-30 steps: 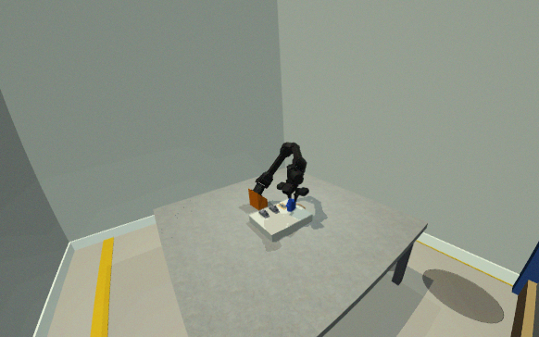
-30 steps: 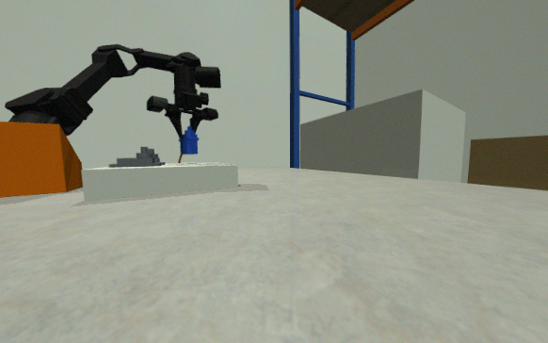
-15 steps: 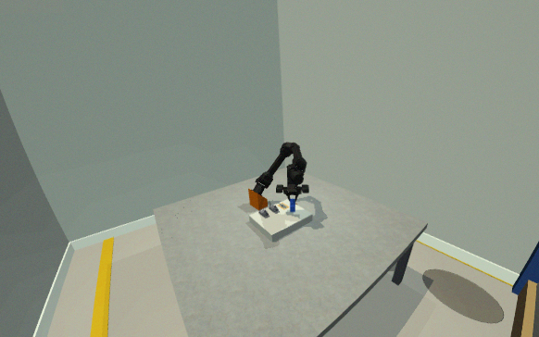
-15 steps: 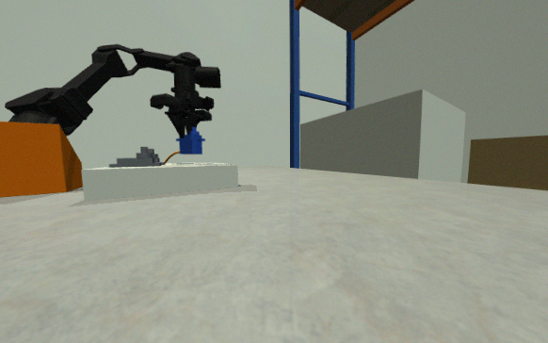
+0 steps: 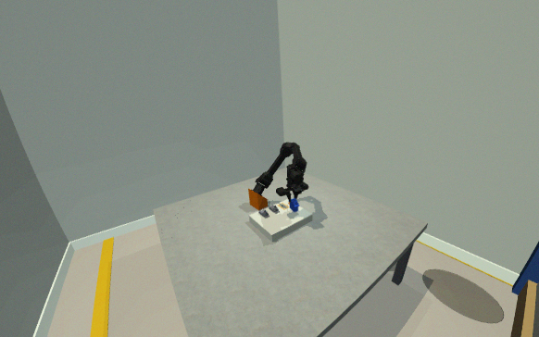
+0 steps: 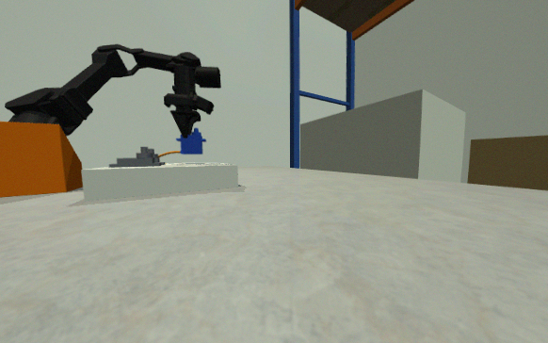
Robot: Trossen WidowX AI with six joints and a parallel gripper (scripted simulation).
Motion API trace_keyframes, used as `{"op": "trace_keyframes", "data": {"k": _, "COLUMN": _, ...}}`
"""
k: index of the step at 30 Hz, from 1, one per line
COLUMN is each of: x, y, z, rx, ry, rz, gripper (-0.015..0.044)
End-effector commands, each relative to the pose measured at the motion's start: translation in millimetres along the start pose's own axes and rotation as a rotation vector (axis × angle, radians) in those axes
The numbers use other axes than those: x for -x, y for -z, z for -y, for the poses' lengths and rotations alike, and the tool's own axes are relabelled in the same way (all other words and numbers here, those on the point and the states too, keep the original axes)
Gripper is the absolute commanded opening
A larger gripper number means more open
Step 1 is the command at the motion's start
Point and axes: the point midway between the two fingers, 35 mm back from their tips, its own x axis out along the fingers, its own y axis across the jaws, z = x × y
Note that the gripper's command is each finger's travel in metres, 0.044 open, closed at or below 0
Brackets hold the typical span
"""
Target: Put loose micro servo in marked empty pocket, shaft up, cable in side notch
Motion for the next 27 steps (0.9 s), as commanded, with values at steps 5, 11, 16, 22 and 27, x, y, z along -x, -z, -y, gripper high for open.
{"op": "trace_keyframes", "data": {"k": 5, "x": 1, "y": 0, "z": -1, "rx": 0.207, "ry": -0.003, "rz": 0.003, "gripper": 0.0}}
{"op": "trace_keyframes", "data": {"k": 11, "x": 1, "y": 2, "z": 0, "rx": 0.207, "ry": -0.003, "rz": 0.002, "gripper": 0.0}}
{"op": "trace_keyframes", "data": {"k": 16, "x": 1, "y": 18, "z": 3, "rx": 0.206, "ry": -0.003, "rz": 0.002, "gripper": 0.0}}
{"op": "trace_keyframes", "data": {"k": 22, "x": 1, "y": 45, "z": 9, "rx": 0.205, "ry": -0.003, "rz": 0.0, "gripper": 0.0}}
{"op": "trace_keyframes", "data": {"k": 27, "x": 1, "y": 69, "z": 14, "rx": 0.204, "ry": -0.003, "rz": -0.001, "gripper": 0.0}}
